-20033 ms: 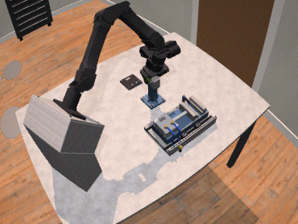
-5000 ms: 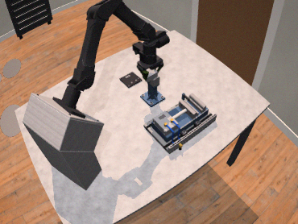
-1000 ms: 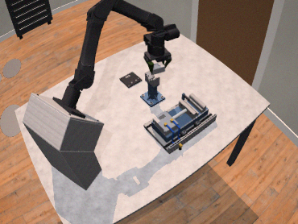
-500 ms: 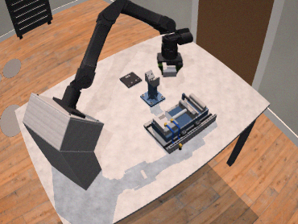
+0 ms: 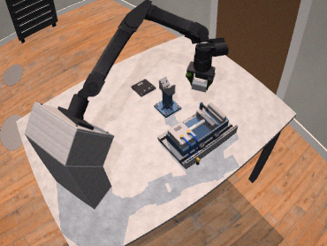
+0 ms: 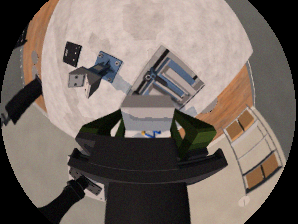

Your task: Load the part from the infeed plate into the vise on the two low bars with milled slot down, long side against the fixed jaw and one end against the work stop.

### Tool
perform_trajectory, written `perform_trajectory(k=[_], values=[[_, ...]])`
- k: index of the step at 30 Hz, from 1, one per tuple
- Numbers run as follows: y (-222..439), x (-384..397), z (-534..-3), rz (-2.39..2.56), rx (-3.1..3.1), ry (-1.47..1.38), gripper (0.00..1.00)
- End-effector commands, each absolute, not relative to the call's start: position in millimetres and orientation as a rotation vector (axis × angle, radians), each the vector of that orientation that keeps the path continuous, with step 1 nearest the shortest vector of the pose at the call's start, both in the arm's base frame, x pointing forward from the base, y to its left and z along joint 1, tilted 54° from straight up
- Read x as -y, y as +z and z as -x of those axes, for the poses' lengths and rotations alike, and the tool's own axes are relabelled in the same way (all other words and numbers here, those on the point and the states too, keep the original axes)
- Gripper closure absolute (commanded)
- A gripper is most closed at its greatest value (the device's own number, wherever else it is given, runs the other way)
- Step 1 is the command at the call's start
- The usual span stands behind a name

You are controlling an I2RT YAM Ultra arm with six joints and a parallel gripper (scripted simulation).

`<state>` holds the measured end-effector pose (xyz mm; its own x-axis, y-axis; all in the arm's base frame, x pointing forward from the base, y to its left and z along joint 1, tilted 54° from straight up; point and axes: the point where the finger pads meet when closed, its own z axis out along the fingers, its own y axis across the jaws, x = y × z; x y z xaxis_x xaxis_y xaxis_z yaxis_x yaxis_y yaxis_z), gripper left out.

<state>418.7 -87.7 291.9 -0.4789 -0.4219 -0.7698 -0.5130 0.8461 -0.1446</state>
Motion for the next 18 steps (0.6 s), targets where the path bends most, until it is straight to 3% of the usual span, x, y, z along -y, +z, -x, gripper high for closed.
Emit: perform_trajectory(k=[1, 18], values=[[305, 109, -418, 0.507, -2.17, 0.217, 1.0], [295, 167, -427, 0.124, -2.223, 0.406, 1.0]])
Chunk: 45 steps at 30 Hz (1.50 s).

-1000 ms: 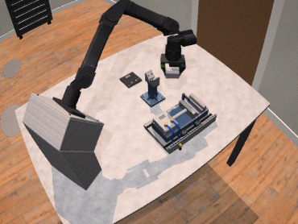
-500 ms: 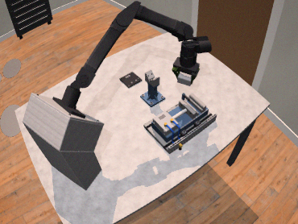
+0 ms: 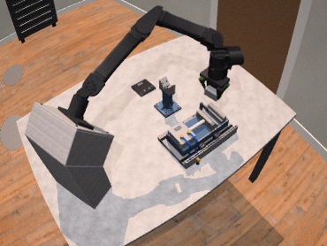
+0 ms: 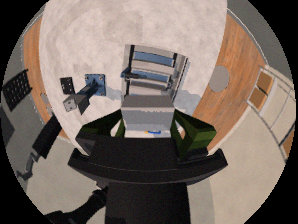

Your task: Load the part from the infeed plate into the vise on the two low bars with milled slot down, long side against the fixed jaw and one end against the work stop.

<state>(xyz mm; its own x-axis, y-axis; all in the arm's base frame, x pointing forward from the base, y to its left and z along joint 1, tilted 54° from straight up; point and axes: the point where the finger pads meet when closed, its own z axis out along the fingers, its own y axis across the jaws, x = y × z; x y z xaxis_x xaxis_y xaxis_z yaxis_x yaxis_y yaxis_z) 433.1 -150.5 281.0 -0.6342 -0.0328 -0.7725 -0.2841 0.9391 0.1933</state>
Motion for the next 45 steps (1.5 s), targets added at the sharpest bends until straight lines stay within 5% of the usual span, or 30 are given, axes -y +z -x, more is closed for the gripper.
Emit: perform_trajectory(k=[1, 45], values=[[295, 170, -427, 0.108, -2.223, 0.414, 1.0], [301, 184, -425, 0.018, -2.211, 0.445, 1.0]])
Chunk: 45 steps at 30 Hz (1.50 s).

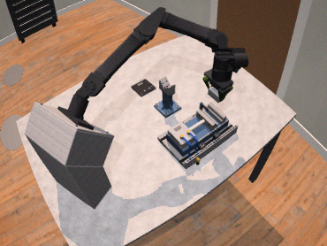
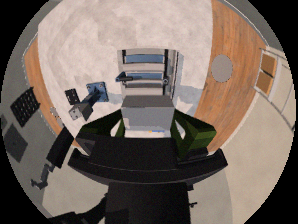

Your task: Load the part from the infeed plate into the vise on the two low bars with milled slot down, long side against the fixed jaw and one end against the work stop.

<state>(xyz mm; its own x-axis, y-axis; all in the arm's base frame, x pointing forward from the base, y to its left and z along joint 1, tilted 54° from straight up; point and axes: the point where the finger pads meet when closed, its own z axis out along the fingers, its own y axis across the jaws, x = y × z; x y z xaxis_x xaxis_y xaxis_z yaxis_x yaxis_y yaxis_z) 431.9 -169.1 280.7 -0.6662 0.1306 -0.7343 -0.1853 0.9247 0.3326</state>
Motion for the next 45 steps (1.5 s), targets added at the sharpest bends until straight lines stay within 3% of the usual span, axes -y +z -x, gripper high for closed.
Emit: perform_trajectory(k=[1, 45], values=[[301, 184, -425, 0.018, -2.211, 0.445, 1.0], [279, 179, -439, 0.002, -2.229, 0.459, 1.0]])
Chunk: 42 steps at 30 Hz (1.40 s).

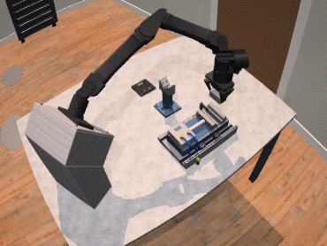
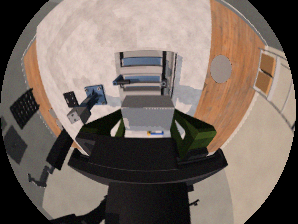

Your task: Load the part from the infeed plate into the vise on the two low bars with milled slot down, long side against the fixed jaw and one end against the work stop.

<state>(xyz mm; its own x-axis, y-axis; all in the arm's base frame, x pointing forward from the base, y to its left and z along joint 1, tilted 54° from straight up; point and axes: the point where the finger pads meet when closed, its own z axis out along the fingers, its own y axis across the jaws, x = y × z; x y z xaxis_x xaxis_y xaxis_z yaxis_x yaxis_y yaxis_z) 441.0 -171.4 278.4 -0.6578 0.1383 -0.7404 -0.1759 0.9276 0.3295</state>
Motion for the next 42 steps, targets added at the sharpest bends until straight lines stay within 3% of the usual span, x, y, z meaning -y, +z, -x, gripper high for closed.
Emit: perform_trajectory(k=[1, 42], values=[[279, 179, -439, 0.002, -2.229, 0.459, 1.0], [255, 169, -482, 0.004, -2.215, 0.44, 1.0]])
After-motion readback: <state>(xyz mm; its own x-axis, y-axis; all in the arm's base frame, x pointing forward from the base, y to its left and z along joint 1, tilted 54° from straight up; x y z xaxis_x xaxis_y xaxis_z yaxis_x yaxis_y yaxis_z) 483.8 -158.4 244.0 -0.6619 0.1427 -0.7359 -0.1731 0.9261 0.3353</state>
